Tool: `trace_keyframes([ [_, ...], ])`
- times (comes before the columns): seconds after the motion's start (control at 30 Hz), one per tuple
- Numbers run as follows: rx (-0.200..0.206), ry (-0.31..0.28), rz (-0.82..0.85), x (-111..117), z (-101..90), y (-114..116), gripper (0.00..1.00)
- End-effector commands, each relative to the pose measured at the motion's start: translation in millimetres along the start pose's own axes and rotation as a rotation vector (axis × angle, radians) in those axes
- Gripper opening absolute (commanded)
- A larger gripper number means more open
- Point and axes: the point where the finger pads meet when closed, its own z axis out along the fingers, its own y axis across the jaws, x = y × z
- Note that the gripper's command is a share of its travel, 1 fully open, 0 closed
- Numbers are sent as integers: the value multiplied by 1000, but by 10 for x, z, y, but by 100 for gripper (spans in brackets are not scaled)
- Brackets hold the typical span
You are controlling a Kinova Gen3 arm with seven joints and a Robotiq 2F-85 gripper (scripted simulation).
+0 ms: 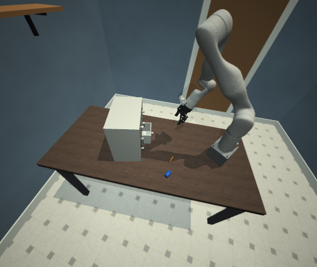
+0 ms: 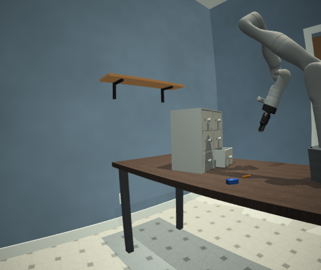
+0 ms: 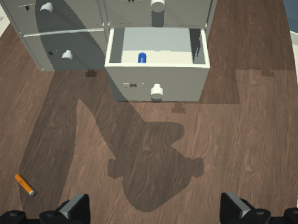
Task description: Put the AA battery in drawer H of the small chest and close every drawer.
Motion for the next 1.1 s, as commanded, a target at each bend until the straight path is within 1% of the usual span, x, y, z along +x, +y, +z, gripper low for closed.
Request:
trace_keyframes([
  [0.0, 8, 16, 23, -86, 39, -6, 100],
  [0.13, 12, 70, 24, -69, 96, -20, 100],
  [0.27, -2, 121, 23, -56, 138, 18, 100],
  [0.33, -2, 121, 23, -56, 138, 18, 100],
  [0.47, 5, 194, 23, -30, 216, 0, 100],
  [0.6, -7, 263, 23, -12, 273, 30, 100],
  [0.7, 0, 325, 21, 4, 350, 11, 100],
  [0.83, -7, 402, 22, 16, 426, 20, 100],
  [0.9, -7, 402, 22, 16, 426, 20, 100],
  [1.07, -5, 506, 20, 44, 539, 16, 100],
])
